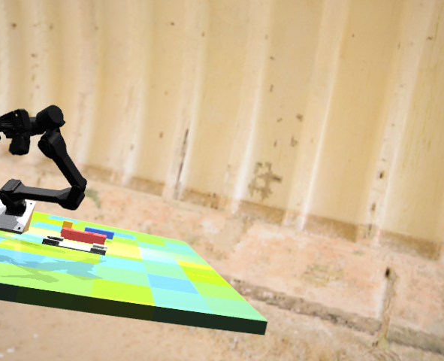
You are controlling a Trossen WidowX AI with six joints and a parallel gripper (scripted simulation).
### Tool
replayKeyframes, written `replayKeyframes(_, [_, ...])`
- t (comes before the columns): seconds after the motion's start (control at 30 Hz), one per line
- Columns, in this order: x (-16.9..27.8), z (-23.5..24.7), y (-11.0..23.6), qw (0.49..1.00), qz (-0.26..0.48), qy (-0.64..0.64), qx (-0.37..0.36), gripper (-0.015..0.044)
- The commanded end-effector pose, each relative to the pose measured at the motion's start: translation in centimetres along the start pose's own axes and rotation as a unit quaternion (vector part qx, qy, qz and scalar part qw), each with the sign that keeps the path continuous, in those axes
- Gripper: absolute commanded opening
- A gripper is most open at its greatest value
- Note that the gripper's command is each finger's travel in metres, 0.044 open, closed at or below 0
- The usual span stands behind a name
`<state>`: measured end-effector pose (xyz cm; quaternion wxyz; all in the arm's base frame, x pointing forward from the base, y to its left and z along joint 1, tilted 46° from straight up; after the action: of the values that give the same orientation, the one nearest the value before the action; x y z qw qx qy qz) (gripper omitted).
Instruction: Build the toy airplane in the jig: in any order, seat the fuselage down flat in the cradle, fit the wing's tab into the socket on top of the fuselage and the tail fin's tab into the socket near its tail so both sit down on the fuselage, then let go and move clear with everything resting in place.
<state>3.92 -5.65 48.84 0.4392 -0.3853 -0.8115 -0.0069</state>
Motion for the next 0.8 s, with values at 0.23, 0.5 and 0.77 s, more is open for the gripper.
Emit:
replayKeyframes(0.23, [3.6,5.1,-2.3,0.975,0.116,-0.147,-0.12,0.044])
replayKeyframes(0.5, [8.3,12.1,-1.7,0.868,0.308,-0.315,-0.23,0.044])
replayKeyframes(0.77, [11.2,17.9,2.6,0.697,0.51,-0.424,-0.273,0.044])
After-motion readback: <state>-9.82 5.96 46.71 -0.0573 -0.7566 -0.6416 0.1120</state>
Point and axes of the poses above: the point midway between the two fingers, 35 mm back from their tips, its own y axis back along the fingers, its own z axis across the jaws, x = y × z, the point moved 10 cm from there along y, back along the fingers, and after that the axes turned 8 degrees about y, right-handed, at the moved point
